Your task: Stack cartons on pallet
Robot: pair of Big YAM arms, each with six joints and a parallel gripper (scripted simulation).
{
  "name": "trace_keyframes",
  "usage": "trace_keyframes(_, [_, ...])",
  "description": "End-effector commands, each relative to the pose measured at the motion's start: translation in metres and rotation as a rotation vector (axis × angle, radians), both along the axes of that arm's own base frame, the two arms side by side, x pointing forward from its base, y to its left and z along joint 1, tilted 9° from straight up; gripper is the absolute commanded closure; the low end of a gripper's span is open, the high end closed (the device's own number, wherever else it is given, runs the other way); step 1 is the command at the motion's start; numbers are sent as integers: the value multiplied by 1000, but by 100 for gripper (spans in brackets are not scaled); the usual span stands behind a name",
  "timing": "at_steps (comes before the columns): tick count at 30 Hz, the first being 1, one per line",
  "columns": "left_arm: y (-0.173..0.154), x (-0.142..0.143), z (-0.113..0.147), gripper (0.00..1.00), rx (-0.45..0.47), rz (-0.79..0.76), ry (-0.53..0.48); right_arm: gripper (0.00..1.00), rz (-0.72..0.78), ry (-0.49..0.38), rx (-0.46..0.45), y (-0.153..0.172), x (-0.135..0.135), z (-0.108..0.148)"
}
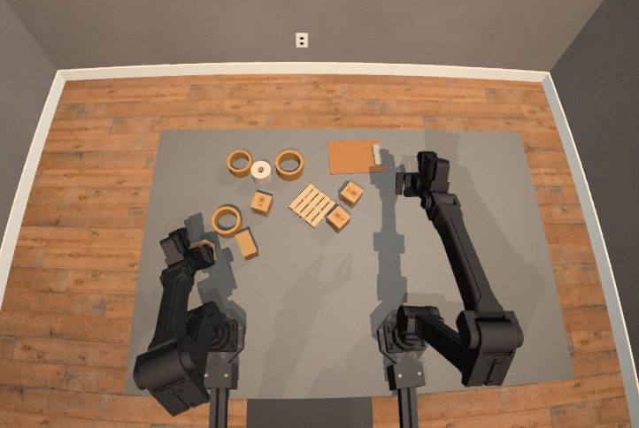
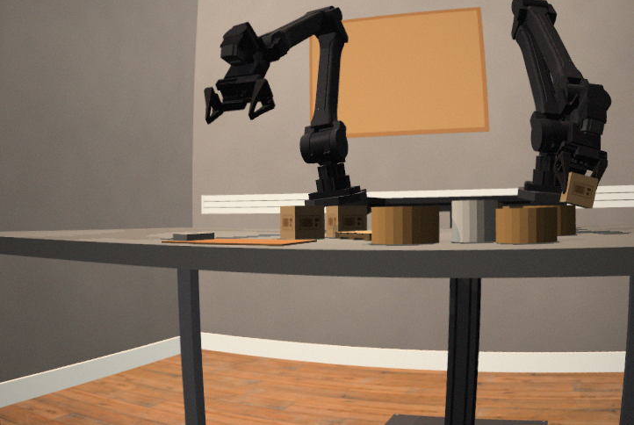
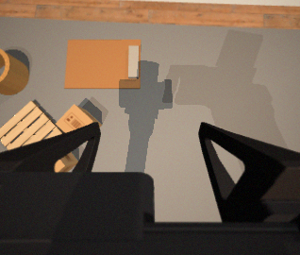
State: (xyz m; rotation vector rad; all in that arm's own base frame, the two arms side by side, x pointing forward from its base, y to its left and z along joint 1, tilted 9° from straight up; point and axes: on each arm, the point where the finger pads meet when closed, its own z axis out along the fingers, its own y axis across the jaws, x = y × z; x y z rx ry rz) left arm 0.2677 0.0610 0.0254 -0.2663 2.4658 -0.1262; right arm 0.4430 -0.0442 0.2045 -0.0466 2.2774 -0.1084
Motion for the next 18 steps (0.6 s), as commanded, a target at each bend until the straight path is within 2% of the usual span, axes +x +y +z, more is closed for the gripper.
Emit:
trace_keyframes(1, [7,10,5,46,60,84,-7,0,1,-55,-15,-4,13,31])
trace_keyframes(4, [12,-1,-4,46,154,125,25,0,1,-55,-15,-4,13,31])
trace_keyframes(8, [17,8,8,46,222,134,2,0,1,-55,-15,-4,13,31])
trace_keyframes(17, [20,16,12,46,230,135,4,0,1,-55,-15,-4,13,31])
trace_keyframes(18, [19,7,1,46,227,134,25,0,1,-55,-15,-4,13,31])
